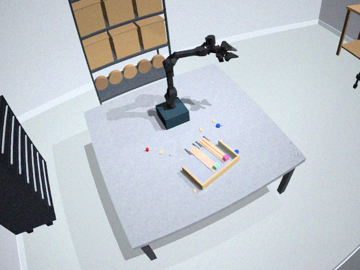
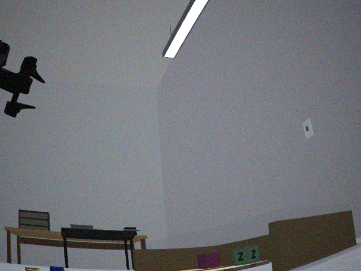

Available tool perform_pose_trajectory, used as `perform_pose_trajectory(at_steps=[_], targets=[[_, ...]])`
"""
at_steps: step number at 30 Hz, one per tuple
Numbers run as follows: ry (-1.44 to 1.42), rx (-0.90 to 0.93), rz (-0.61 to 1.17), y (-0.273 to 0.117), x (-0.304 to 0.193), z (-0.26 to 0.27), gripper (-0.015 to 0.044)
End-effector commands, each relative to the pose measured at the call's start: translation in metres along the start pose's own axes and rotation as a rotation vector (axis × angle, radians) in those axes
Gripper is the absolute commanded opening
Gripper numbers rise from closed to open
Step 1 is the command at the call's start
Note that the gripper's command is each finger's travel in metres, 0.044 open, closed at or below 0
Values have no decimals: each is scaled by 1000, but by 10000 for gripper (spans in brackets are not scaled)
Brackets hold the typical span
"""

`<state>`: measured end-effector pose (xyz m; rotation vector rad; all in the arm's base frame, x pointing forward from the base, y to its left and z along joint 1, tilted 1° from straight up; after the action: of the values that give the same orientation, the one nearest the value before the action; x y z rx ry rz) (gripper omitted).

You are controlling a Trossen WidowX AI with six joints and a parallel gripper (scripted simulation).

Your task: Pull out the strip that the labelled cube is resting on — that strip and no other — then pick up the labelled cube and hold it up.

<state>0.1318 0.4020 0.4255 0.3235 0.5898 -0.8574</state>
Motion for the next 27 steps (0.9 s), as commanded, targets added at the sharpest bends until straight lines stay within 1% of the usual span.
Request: perform_pose_trajectory(at_steps=[1, 3, 8, 14, 20, 27], targets=[[-12, 0, -4, 1, 3, 1, 400], [-110, 0, -36, 10, 24, 5, 400], [-464, -36, -163, 30, 108, 22, 400], [-862, -144, -308, 29, 206, 42, 400], [-1209, -322, -419, 3, 299, 55, 400], [-1497, -595, -483, -56, 398, 55, 400]])
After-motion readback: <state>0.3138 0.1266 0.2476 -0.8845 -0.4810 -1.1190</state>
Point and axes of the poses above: the point midway between the two fingers, 35 mm back from their tips, its own y axis out along the fingers, its own z axis across the jaws, x = y × z, the point moved 4 cm from there along -y, back along the fingers, and after that the axes turned 8 degrees about y, right-handed, at the moved point
